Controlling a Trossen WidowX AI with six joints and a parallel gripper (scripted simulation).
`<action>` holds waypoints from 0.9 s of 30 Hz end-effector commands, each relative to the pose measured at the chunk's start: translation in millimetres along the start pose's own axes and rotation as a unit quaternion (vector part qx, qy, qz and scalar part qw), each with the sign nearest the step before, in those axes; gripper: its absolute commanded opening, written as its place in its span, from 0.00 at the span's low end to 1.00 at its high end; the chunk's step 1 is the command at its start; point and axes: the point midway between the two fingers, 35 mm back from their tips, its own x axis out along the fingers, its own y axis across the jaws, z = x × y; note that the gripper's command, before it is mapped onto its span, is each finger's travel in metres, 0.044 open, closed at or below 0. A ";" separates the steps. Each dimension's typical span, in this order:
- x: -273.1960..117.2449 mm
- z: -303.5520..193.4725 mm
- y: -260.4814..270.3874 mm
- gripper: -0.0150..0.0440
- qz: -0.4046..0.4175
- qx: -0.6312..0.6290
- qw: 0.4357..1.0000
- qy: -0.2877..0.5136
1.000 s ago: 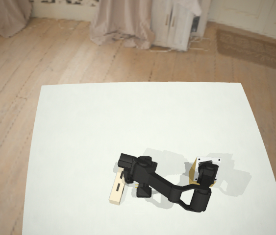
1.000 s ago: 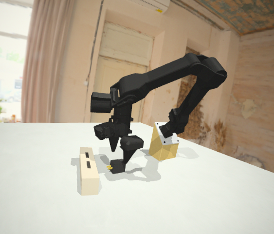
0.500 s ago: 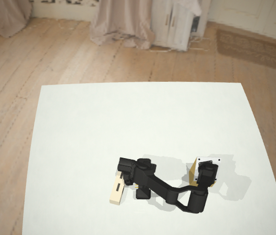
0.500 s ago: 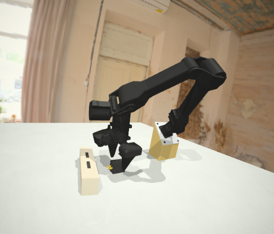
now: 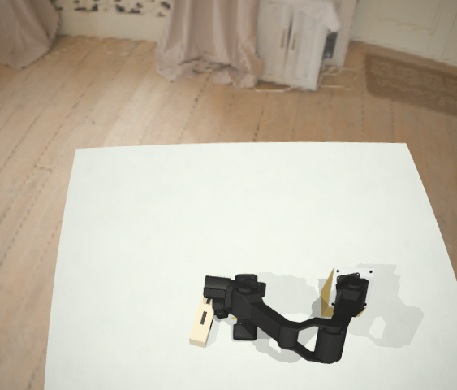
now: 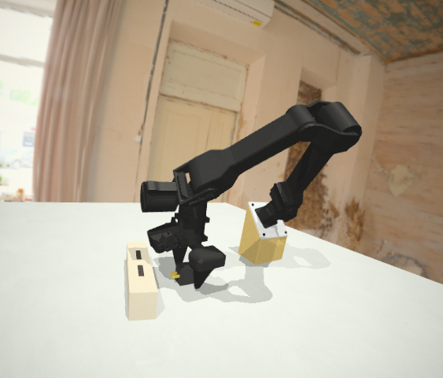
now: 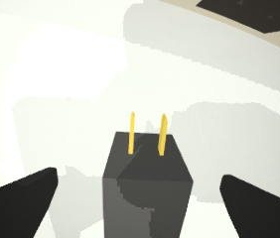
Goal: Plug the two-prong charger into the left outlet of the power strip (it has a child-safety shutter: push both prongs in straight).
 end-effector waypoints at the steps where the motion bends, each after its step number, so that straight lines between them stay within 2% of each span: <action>1: 3.2 -3.2 -0.5 1.00 0.003 0.005 1.000 0.003; 12: 0.8 -0.2 0.0 0.51 0.000 0.000 1.000 0.000; 18: 0.8 -0.2 0.0 0.44 0.000 0.000 1.000 0.000; 22: -5.9 -0.4 -0.5 0.26 0.000 0.001 1.000 0.001; 27: -26.3 -3.9 -1.8 0.25 -0.001 0.003 1.000 0.001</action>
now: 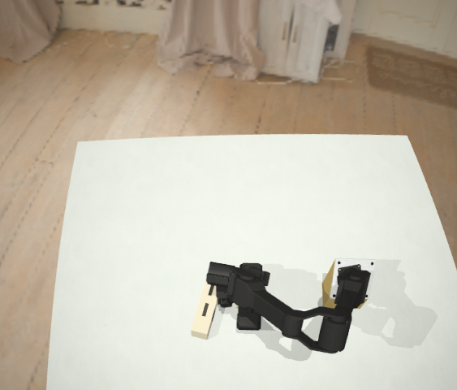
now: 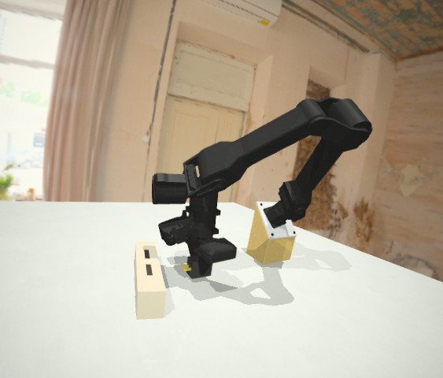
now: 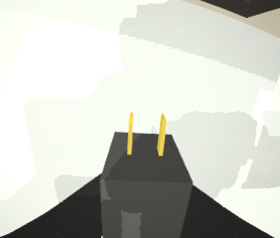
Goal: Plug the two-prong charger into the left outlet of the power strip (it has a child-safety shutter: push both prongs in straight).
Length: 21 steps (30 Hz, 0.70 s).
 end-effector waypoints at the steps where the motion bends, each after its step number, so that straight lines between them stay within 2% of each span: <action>1: -17.2 1.9 -0.3 0.25 -0.003 -0.005 1.000 -0.008; 8: -40.1 -9.4 -1.5 0.25 -0.001 -0.003 1.000 -0.006; 21: -27.0 -4.3 11.5 0.25 -0.002 0.025 1.000 -0.008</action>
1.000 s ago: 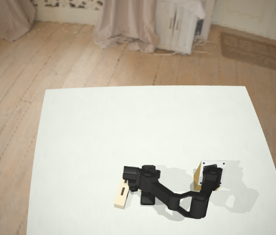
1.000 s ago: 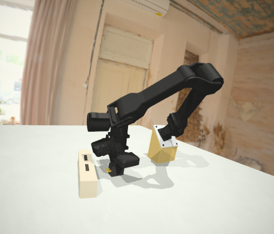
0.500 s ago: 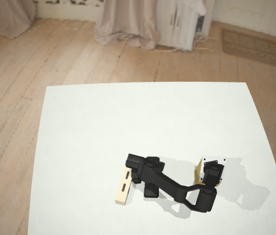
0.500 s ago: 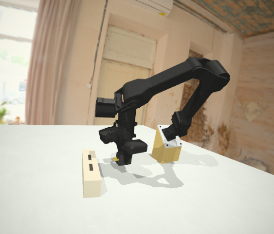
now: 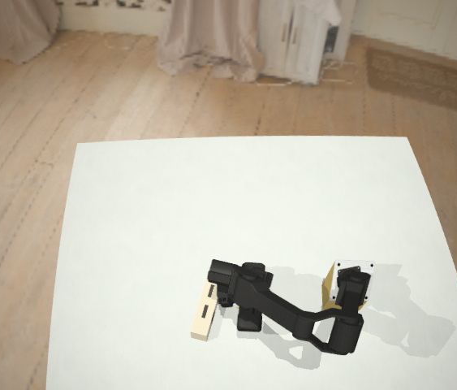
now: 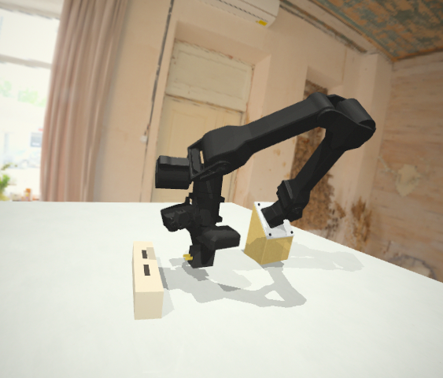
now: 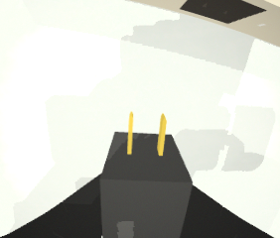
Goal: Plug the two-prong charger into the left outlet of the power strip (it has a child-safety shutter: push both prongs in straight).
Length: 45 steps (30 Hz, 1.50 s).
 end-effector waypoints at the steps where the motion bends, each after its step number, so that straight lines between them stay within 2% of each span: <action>1: 4.0 0.5 4.6 0.25 0.002 0.010 1.000 -0.001; 19: 26.8 4.5 30.8 0.25 0.007 0.056 0.998 -0.002; 45: 28.9 32.0 33.2 0.25 0.009 0.066 0.998 -0.003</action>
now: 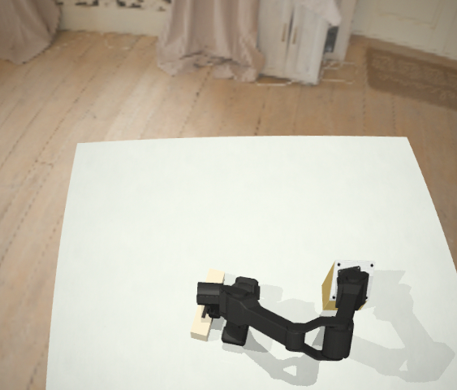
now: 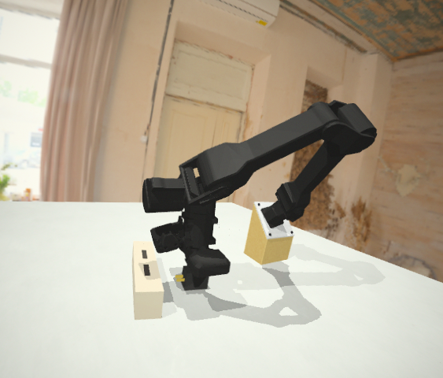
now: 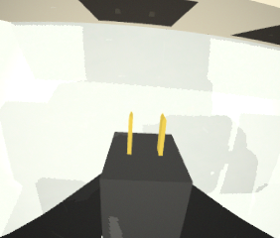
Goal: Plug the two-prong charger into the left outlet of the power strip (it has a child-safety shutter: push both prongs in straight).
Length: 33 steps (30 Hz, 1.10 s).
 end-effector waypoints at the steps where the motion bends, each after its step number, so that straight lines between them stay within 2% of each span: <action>1: -1.2 6.6 3.4 0.25 0.003 0.000 1.000 -0.003; 33: 1.8 27.3 8.3 0.25 0.005 0.008 1.000 -0.003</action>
